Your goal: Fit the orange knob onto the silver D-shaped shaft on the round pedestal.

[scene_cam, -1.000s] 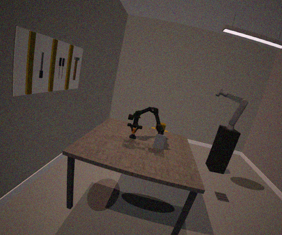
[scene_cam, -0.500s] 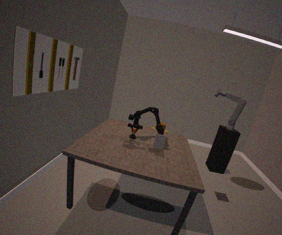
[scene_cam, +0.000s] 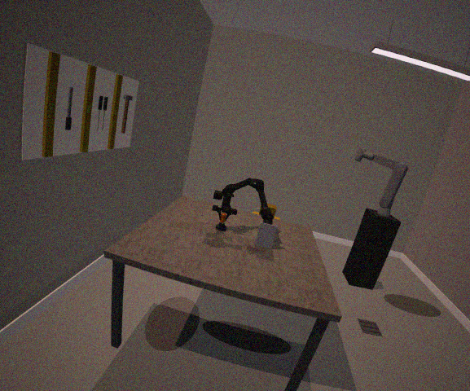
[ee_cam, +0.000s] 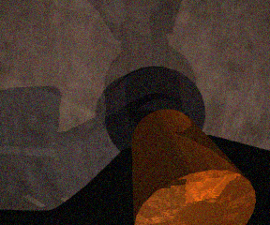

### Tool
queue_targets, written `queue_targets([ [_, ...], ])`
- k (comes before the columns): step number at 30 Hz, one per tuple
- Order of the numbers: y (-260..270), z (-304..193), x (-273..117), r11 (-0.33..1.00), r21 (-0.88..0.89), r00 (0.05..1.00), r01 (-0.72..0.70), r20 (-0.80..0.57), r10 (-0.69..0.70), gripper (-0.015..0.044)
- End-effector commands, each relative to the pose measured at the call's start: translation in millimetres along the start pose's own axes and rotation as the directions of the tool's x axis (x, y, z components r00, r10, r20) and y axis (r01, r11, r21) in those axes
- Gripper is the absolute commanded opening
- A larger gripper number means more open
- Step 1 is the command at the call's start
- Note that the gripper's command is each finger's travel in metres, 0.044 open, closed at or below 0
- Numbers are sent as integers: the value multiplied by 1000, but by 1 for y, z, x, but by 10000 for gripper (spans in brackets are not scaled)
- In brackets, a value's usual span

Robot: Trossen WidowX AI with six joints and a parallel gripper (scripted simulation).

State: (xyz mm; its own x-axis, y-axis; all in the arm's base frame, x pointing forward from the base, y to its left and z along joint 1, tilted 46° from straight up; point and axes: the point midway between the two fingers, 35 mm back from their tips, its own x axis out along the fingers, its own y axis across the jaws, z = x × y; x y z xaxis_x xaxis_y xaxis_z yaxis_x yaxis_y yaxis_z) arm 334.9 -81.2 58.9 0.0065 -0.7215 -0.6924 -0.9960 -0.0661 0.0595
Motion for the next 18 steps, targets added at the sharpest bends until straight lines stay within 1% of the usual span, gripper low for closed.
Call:
queue_targets([
  [1,-2,0,1,1000,-2,1000,5,-1,-5,0],
  [13,-1,0,-4,1000,-2,1000,5,0,-5,0],
  [15,0,0,-4,1000,-27,1000,5,0,-5,0],
  [18,1,0,-4,992,-126,1000,5,0,-5,0],
])
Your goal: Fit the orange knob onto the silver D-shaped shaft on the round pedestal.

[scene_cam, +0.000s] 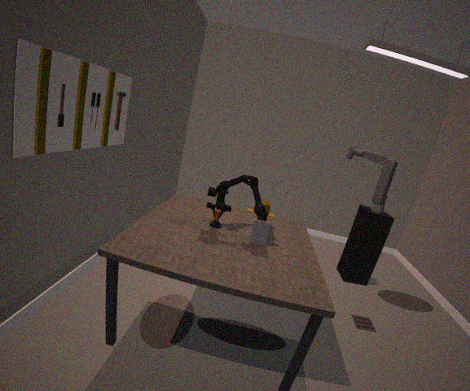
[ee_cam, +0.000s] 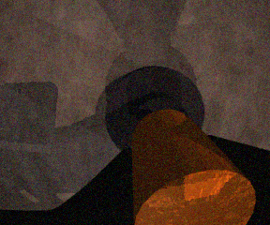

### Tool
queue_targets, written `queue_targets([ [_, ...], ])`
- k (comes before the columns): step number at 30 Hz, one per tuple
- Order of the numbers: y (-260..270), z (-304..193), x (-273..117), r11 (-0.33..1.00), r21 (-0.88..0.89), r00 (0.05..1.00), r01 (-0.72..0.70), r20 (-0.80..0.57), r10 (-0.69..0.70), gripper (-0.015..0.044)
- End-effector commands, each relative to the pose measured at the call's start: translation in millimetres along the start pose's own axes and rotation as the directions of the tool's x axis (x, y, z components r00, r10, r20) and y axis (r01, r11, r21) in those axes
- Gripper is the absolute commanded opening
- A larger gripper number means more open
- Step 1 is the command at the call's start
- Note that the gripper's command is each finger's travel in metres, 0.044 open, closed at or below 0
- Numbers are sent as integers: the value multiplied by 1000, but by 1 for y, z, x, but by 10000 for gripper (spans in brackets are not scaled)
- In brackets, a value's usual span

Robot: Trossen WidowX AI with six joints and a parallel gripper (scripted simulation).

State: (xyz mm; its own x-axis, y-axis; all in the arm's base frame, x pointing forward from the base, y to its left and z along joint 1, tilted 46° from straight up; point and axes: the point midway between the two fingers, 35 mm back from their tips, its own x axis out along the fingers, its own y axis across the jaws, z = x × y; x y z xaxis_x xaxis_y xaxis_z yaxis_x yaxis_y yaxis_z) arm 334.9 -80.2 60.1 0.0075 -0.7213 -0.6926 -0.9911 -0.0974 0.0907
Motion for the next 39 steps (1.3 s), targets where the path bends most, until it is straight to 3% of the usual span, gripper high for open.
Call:
queue_targets([
  [1,1,1,-2,992,-125,1000,4,-1,-4,0],
  [39,-1,0,3,986,-166,1000,4,-1,-4,0],
])
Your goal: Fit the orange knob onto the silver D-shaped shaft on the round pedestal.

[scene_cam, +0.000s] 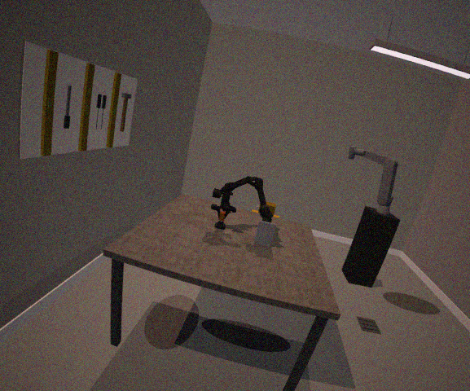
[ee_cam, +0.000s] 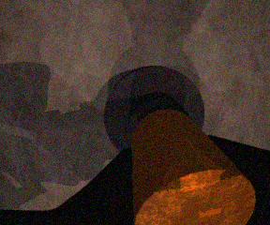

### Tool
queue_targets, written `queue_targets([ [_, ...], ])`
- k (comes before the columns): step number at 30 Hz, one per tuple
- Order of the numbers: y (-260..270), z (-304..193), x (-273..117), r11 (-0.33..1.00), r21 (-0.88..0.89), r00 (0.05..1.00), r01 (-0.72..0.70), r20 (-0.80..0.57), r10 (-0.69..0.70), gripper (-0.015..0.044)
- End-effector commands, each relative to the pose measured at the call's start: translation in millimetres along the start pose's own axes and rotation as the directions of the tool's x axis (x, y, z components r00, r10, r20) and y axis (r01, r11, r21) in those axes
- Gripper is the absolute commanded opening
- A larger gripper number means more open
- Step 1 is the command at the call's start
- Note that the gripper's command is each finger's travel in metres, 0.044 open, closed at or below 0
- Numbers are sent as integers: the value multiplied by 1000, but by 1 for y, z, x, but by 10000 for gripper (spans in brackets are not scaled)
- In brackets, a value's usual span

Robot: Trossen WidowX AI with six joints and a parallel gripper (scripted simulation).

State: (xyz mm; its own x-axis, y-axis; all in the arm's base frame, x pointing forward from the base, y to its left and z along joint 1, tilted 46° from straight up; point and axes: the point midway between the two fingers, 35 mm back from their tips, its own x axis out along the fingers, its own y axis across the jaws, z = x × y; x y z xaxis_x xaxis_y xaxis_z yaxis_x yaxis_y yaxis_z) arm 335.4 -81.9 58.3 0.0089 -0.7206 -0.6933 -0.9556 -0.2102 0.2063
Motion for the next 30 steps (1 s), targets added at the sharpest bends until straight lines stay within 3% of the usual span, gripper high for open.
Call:
queue_targets([
  [1,-1,0,0,1000,-1,1000,2,-2,-2,0],
  [8,2,1,-5,1000,-10,1000,2,-2,-2,0],
  [15,4,2,-5,978,-210,1000,2,-2,-2,0],
  [30,-1,1,-3,978,-209,1000,2,-2,-2,0],
])
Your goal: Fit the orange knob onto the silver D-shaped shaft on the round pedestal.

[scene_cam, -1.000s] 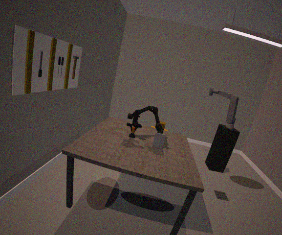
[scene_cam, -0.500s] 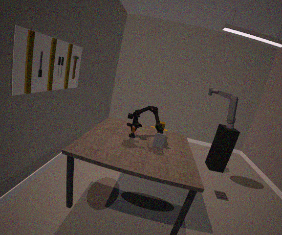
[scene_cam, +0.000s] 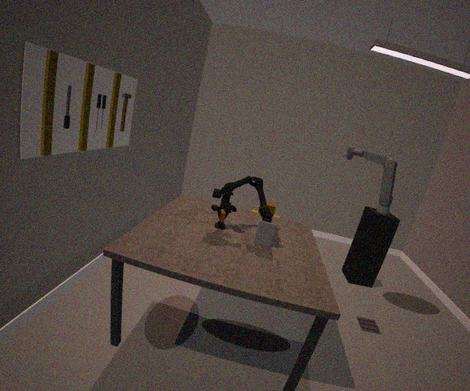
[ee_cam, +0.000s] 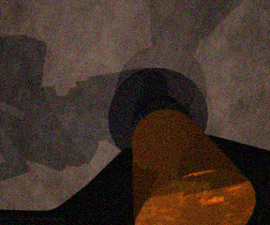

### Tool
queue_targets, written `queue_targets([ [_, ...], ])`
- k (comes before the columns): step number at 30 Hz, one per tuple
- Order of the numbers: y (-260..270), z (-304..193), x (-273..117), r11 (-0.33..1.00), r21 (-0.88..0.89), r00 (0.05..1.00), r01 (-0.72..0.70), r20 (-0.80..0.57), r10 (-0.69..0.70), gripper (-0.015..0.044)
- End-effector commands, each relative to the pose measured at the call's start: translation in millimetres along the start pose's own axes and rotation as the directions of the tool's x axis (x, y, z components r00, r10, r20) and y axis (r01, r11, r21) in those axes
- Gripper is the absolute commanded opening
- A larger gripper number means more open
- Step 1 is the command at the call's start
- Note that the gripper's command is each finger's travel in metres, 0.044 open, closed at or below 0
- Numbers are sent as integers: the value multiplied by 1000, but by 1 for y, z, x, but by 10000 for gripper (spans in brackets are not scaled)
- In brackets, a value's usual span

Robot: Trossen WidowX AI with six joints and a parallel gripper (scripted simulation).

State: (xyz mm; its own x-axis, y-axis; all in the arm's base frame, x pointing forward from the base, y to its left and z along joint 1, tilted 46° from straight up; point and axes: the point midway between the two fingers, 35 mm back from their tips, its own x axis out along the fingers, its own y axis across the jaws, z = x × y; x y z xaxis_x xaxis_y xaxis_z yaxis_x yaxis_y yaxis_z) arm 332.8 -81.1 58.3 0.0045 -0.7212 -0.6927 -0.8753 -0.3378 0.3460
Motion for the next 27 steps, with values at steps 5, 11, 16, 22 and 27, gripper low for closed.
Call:
queue_targets([
  [5,-2,-2,1,1000,-5,1000,6,-4,-6,0],
  [11,-2,-1,1,1000,-5,1000,6,-4,-6,0],
  [16,-2,-1,-2,1000,-5,1000,6,-4,-6,0],
  [22,0,0,-4,1000,-31,1000,6,-4,-6,0],
  [27,0,1,-4,979,-203,1000,5,-4,-6,0],
])
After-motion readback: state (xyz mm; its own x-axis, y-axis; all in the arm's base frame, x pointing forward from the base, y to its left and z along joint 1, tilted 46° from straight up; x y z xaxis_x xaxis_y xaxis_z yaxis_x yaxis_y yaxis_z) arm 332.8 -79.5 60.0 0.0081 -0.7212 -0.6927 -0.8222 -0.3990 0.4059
